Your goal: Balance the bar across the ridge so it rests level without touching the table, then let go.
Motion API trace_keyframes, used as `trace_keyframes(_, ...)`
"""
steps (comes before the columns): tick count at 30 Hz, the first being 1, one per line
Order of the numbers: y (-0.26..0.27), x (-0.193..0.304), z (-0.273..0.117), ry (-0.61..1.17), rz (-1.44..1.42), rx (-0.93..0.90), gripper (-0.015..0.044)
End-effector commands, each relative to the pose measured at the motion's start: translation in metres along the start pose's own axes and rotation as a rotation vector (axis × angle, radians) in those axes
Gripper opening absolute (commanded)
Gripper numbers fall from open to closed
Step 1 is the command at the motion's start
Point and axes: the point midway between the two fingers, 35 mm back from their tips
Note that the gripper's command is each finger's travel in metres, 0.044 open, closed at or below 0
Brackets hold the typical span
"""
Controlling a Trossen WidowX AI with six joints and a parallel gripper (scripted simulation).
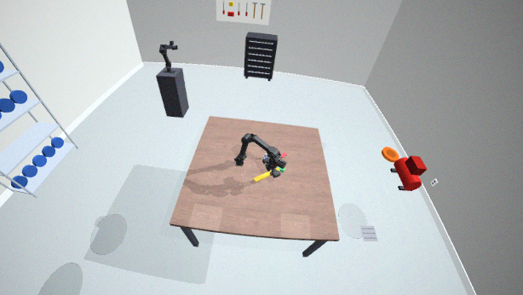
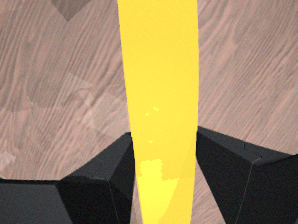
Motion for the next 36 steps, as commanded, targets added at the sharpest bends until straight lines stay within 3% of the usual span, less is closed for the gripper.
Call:
trace_keyframes(1,0.009,-0.01,0.0,0.001,-0.055,-0.005,0.0)
trace_keyframes(36,0.116,-0.097,-0.003,-0.011,-0.611,-0.012,0.0)
Point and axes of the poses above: the point midway between the two fingers, 35 mm back from their tips, its own z axis out along the fingers, its own y axis across the jaws, x = y × z, and after that the axes turned 5 degrees about z, right-handed
